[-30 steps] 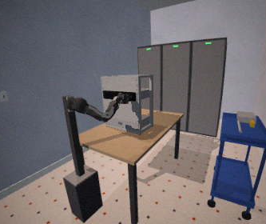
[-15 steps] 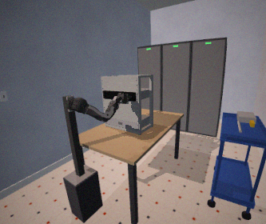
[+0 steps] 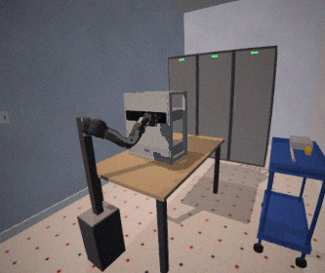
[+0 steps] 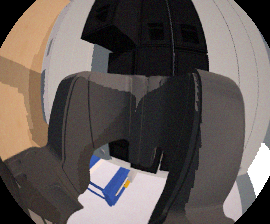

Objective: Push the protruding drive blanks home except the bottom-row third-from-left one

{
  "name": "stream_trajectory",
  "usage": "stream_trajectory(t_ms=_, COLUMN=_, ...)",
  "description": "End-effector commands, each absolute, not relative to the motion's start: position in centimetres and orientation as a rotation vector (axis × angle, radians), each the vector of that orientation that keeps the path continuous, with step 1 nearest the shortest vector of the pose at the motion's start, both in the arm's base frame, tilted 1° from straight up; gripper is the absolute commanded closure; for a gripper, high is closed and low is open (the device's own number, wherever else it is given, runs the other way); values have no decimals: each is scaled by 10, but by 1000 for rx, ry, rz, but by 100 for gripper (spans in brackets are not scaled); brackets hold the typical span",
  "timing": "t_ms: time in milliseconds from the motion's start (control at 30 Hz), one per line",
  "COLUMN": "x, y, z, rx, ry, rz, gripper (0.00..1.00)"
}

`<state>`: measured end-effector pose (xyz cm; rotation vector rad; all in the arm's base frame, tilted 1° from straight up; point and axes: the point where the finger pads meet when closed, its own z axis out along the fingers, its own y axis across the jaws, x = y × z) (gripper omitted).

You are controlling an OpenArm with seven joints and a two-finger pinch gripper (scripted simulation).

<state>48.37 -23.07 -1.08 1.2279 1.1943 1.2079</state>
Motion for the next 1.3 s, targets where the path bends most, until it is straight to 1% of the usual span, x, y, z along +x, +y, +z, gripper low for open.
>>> stream_trajectory(t_ms=0, x=485, y=-230, z=-10, rx=1226, ry=1196, rz=1208, gripper=100)
stream_trajectory(t_ms=1267, x=493, y=-230, z=-9, rx=1222, ry=1188, rz=1210, gripper=100)
